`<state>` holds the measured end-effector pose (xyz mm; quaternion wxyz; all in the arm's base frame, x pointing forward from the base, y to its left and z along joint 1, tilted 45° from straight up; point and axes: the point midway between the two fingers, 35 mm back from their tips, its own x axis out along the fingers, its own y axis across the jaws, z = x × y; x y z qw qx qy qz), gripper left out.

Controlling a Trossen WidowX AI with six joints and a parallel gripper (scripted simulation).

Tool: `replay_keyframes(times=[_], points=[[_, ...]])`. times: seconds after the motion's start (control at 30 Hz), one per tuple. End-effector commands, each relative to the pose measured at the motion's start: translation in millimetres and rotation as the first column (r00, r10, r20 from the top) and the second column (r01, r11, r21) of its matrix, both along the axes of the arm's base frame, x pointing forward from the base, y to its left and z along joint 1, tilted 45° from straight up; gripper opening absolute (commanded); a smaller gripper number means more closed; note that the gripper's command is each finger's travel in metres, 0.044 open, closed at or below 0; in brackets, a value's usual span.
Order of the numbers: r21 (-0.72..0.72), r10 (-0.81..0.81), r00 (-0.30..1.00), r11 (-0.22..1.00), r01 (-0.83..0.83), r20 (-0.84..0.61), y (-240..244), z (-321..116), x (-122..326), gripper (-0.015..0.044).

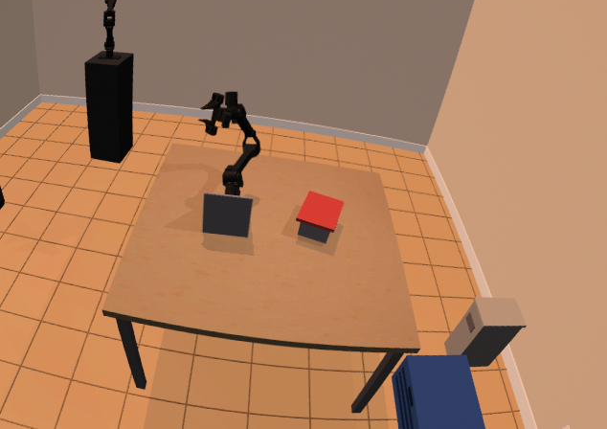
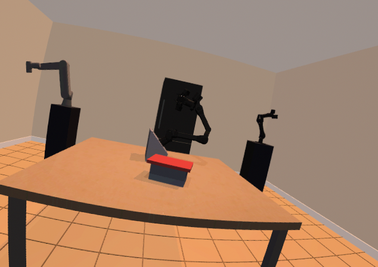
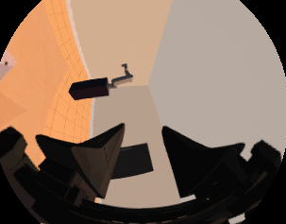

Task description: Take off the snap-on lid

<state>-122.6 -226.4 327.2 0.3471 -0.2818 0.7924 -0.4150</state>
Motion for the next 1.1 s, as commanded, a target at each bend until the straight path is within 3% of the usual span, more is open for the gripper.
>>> replay_keyframes(times=[0.0, 0.13, 0.33, 0.53, 0.67, 0.8, 1.07], points=[[-0.189, 0.153, 0.918, 0.978, -0.087, 0.365, -36, -24, 57, 0.0235], [-0.268, 0.237, 0.771, 0.959, -0.089, 0.592, -50, -39, 100, 0.0235], [-0.292, 0.278, 0.552, 0.954, -0.065, 0.786, -56, -55, 147, 0.0235], [-0.218, 0.219, 0.183, 0.976, -0.026, 0.959, -50, -78, 212, 0.0235], [-0.148, 0.148, 0.02, 0.989, -0.019, 0.989, -41, -88, 240, 0.0235], [0.006, -0.013, -0.222, 0.999, -0.032, 0.975, -22, -104, 283, 0.0235], [0.32, -0.331, -0.497, 0.941, -0.11, 0.802, 25, -130, 341, 0.0235]])
